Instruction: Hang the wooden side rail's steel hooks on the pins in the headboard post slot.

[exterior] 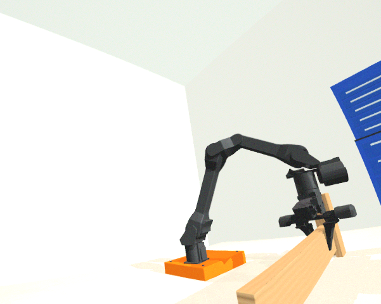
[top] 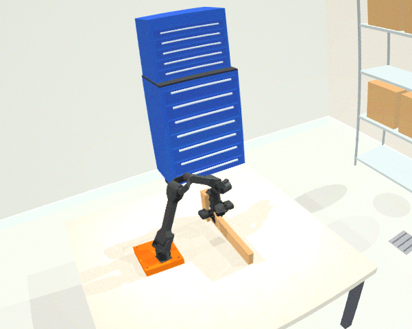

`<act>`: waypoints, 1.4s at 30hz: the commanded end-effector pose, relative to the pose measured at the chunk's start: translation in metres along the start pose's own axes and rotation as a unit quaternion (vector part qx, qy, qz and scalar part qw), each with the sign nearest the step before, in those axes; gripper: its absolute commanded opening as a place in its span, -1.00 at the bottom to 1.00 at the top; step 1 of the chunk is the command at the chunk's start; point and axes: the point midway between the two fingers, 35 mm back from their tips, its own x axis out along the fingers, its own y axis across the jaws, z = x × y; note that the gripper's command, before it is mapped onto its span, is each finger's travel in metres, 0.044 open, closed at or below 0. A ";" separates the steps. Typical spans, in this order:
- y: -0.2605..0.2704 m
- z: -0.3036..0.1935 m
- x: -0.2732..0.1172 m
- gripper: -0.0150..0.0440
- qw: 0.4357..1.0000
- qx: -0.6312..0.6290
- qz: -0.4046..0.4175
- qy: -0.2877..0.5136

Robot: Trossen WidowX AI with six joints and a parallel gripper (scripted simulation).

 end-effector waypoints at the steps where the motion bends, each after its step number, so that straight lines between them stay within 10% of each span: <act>1: 0.002 -0.002 -0.003 -0.49 1.000 0.001 0.004 0.003; 42: 0.001 -0.006 -0.003 -0.49 1.000 0.001 0.004 0.003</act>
